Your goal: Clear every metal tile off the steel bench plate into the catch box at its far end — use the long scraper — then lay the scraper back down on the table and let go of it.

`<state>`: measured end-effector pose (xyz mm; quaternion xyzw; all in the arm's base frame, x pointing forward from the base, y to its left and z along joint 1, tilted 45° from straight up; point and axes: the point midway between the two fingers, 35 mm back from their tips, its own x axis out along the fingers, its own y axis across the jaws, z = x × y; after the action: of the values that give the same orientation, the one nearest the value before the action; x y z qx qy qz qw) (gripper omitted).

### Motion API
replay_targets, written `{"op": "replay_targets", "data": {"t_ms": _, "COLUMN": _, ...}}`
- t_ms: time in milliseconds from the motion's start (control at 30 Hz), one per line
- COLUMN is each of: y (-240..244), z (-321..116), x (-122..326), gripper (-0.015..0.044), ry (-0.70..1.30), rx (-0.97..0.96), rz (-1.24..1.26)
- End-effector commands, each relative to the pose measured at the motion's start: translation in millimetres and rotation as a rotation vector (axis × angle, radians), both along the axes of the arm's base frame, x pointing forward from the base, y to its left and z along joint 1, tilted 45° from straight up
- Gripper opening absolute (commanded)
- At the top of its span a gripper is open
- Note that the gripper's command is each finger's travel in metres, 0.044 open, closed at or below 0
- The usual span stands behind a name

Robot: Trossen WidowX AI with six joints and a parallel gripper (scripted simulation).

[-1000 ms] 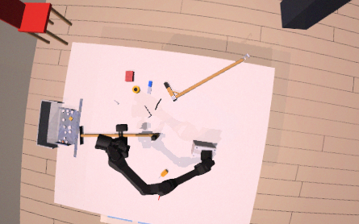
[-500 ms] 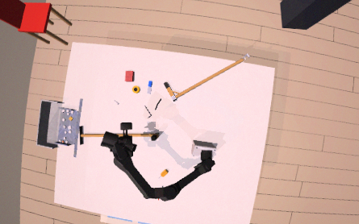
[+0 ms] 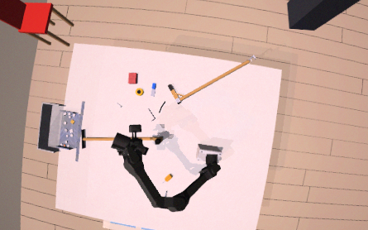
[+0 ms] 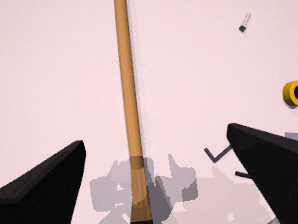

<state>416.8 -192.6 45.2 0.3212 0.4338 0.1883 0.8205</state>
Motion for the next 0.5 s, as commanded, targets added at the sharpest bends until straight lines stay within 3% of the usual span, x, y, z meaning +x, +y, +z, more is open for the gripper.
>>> {"op": "replay_targets", "data": {"t_ms": 0, "y": 1, "z": -2, "x": -11, "gripper": 0.0440, "ry": -0.009, "rx": 0.008, "rz": -0.006}}
{"op": "replay_targets", "data": {"t_ms": 467, "y": -1, "z": -3, "x": -44, "gripper": 0.0440, "ry": -0.045, "rx": 0.011, "rz": -0.040}}
